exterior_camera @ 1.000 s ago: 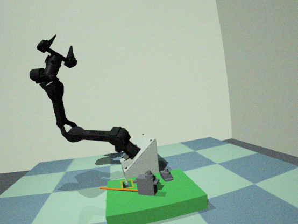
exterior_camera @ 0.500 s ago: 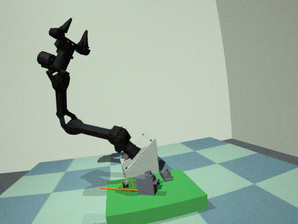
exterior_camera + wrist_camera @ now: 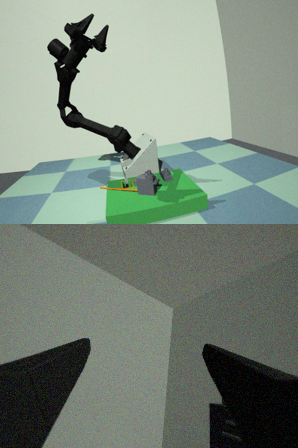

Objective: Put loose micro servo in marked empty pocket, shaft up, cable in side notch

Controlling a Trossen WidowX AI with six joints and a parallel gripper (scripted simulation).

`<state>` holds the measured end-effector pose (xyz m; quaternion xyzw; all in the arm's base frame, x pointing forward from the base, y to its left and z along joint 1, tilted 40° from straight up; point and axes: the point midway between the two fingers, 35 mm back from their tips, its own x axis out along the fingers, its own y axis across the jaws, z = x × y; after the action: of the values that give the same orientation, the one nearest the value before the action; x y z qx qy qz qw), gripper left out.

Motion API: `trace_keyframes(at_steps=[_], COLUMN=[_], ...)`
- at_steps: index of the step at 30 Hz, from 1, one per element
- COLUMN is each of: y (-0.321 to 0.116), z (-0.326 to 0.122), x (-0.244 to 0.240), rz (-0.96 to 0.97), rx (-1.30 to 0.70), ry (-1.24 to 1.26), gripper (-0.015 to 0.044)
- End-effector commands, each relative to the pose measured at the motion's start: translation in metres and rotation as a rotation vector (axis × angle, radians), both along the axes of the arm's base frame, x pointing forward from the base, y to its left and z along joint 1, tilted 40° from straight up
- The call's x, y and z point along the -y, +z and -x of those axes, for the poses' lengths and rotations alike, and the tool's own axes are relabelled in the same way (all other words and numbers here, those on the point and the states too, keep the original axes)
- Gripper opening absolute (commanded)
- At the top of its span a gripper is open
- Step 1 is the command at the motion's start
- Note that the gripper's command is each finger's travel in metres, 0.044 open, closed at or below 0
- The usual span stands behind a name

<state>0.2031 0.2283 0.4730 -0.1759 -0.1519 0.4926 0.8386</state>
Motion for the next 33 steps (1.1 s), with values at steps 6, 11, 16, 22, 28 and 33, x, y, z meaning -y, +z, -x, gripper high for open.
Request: trace_keyframes(at_steps=[6, 11, 16, 22, 28, 33], y=[-0.07, -0.109, -0.149, -0.195, -0.239, -0.273], z=[-0.059, -0.084, -0.103, -0.12, -0.13, -0.133], x=[0.001, 0.008, 0.019, 0.038, 0.06, 0.08], rz=[0.159, 0.246, 0.343, 0.472, 0.607, 0.73], rx=[-0.205, -0.316, -0.418, -0.534, -0.642, -0.727], ry=[-0.189, -0.287, -0.384, -0.496, -0.603, -0.684], gripper=[0.044, 0.044, 0.044, 0.044, 0.044, 0.044])
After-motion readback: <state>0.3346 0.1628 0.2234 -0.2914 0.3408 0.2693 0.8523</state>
